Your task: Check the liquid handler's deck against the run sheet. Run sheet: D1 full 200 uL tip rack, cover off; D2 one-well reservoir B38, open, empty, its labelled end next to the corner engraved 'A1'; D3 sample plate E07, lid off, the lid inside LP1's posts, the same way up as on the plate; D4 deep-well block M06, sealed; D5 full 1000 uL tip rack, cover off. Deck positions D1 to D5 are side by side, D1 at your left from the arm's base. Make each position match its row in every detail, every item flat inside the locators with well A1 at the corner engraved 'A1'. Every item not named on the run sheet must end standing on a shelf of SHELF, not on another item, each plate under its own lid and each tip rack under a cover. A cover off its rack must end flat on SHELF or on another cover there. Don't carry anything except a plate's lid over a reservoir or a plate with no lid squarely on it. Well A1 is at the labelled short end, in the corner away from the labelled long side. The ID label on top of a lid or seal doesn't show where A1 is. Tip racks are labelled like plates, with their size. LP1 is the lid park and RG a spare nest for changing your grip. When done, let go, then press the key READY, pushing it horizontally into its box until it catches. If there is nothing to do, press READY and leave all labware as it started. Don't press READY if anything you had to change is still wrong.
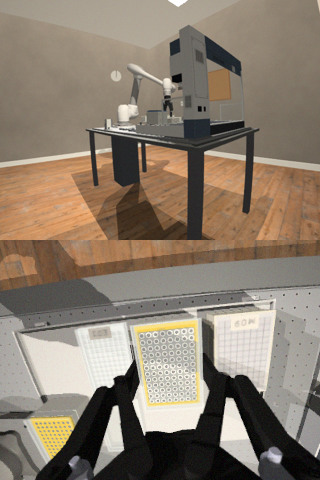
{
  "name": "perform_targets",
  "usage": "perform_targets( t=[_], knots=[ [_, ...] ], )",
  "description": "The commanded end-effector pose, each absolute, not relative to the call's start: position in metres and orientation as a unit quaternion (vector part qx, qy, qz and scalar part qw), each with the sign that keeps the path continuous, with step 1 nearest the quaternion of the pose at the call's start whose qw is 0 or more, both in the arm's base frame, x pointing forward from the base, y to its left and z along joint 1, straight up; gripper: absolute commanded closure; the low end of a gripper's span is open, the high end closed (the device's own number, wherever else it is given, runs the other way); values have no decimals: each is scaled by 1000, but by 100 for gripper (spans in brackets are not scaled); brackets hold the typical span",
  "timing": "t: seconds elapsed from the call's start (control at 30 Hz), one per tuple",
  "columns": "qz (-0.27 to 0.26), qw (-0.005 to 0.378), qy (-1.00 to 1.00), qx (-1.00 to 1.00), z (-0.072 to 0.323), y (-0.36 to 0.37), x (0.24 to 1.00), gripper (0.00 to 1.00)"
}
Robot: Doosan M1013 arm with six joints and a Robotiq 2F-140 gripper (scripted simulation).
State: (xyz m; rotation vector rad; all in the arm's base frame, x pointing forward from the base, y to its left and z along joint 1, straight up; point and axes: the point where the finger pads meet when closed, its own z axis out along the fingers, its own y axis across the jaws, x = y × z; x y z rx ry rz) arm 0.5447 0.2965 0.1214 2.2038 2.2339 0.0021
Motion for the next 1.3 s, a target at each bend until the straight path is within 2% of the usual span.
perform_targets(
  t=[0.0, 0.7, 1.27],
  knots=[
    [1, 2, 712, 702, 122, 297, 545, 90],
    [1, 2, 712, 702, 124, 297, 545, 90],
    [1, 2, 712, 702, 149, 297, 545, 90]
  ],
)
